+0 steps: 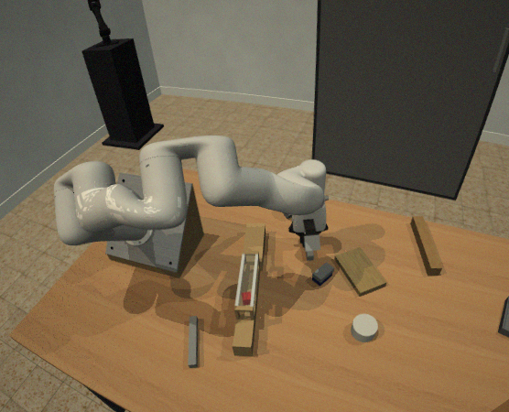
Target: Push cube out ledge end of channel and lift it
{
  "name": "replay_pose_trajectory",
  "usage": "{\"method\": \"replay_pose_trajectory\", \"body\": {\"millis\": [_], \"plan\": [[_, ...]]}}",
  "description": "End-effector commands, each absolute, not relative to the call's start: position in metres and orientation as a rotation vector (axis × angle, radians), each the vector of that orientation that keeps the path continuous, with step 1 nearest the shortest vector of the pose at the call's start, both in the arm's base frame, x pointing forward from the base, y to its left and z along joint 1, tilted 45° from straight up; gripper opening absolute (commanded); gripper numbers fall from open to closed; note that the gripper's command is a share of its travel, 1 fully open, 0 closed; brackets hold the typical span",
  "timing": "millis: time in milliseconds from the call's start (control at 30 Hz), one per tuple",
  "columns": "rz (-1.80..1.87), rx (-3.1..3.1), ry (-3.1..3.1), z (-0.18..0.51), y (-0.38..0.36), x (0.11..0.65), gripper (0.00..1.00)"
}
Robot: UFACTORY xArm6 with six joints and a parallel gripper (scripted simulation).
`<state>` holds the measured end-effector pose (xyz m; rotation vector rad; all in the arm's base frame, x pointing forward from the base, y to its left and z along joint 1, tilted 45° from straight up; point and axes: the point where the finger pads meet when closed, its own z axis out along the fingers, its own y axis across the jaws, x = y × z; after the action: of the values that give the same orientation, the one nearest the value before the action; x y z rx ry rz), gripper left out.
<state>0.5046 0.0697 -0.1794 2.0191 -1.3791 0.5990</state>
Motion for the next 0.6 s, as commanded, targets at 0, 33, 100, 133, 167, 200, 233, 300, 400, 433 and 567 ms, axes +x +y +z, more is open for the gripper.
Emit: {"method": "replay_pose_trajectory", "body": {"millis": [0, 33, 100, 133, 167, 200, 233, 300, 400, 433, 567], "plan": [[0.602, 2.022, -1.380, -0.178, 0.071, 0.506, 0.00], [0.602, 2.022, -1.380, -0.177, 0.072, 0.506, 0.00], [0.602, 2.022, -1.380, -0.172, 0.077, 0.506, 0.00], [0.602, 2.022, -1.380, -0.167, 0.082, 0.506, 0.00], [0.602, 2.022, -1.380, -0.161, 0.089, 0.505, 0.00], [0.602, 2.022, -1.380, -0.153, 0.096, 0.505, 0.00], [0.602, 2.022, -1.380, -0.144, 0.105, 0.505, 0.00], [0.602, 2.022, -1.380, -0.127, 0.122, 0.504, 0.00], [0.602, 2.022, -1.380, -0.112, 0.137, 0.503, 0.00], [0.602, 2.022, -1.380, -0.112, 0.137, 0.503, 0.00], [0.602, 2.022, -1.380, -0.097, 0.152, 0.503, 0.00]]}}
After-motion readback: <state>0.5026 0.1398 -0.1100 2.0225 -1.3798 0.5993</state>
